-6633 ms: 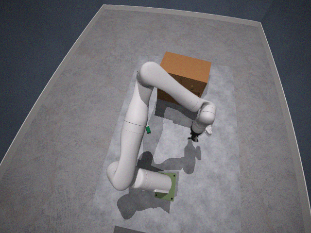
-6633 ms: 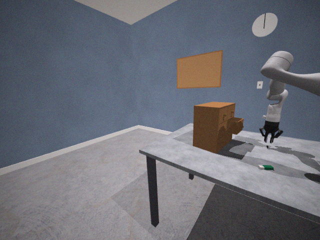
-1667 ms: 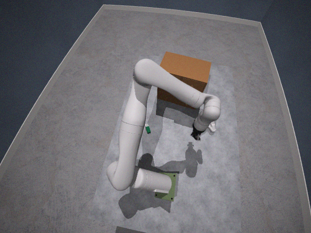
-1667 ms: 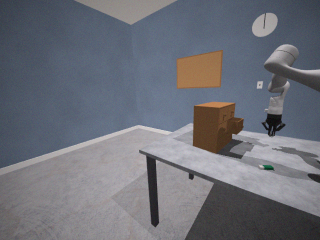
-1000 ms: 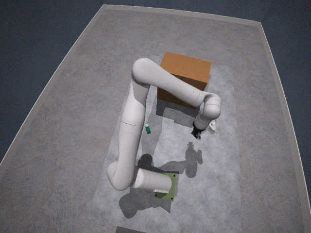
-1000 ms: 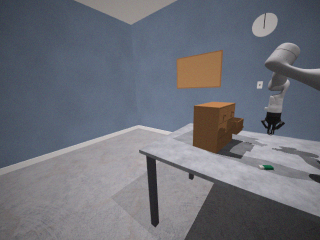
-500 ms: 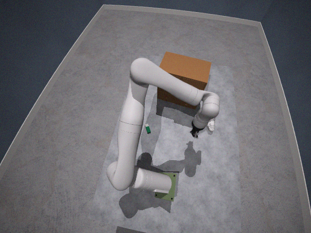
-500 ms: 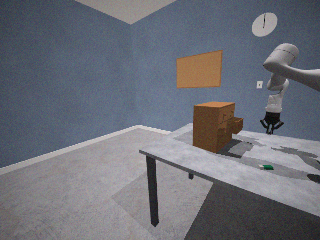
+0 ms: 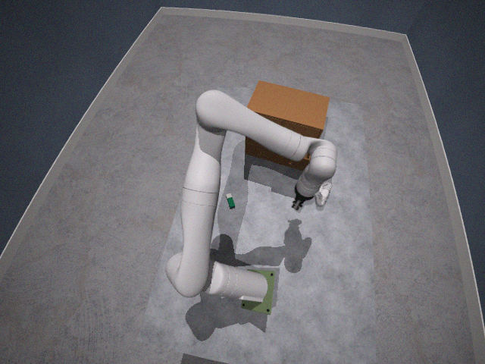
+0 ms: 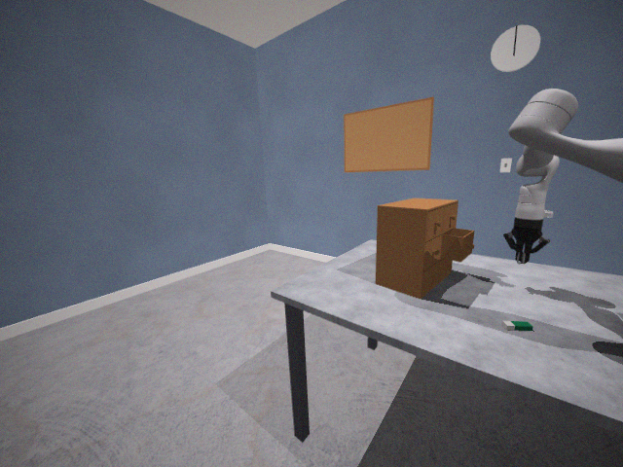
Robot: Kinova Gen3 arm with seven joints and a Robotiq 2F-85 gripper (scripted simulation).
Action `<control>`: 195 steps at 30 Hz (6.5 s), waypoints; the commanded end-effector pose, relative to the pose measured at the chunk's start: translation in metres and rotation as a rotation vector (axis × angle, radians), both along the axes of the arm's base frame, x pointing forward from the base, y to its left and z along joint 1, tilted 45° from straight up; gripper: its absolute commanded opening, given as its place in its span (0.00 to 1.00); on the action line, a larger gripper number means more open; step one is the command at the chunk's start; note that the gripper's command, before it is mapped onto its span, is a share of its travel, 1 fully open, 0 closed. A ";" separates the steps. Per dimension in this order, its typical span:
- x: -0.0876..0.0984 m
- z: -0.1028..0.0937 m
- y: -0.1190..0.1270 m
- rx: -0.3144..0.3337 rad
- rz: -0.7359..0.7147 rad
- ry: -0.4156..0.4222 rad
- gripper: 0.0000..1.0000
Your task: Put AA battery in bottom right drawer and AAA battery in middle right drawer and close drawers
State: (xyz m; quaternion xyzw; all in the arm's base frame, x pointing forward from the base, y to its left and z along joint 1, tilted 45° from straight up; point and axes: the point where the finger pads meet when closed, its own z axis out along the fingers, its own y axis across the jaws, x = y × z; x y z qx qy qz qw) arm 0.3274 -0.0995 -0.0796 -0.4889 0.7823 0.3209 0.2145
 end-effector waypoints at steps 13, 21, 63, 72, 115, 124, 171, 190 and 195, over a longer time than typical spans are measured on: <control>0.017 0.018 0.018 0.003 -0.270 0.286 0.05; 0.028 0.030 0.029 0.008 -0.465 0.480 0.05; 0.055 0.060 0.060 0.030 -0.928 0.932 0.05; 0.056 0.060 0.060 0.030 -0.931 0.935 0.05; 0.053 0.147 -0.027 0.030 -0.931 0.935 0.05; 0.053 0.148 -0.028 0.030 -0.931 0.935 0.05; 0.049 0.146 -0.025 0.211 -1.172 0.668 0.05; 0.046 0.146 -0.024 0.324 -1.311 0.488 0.05; 0.045 0.145 -0.023 0.351 -1.344 0.442 0.05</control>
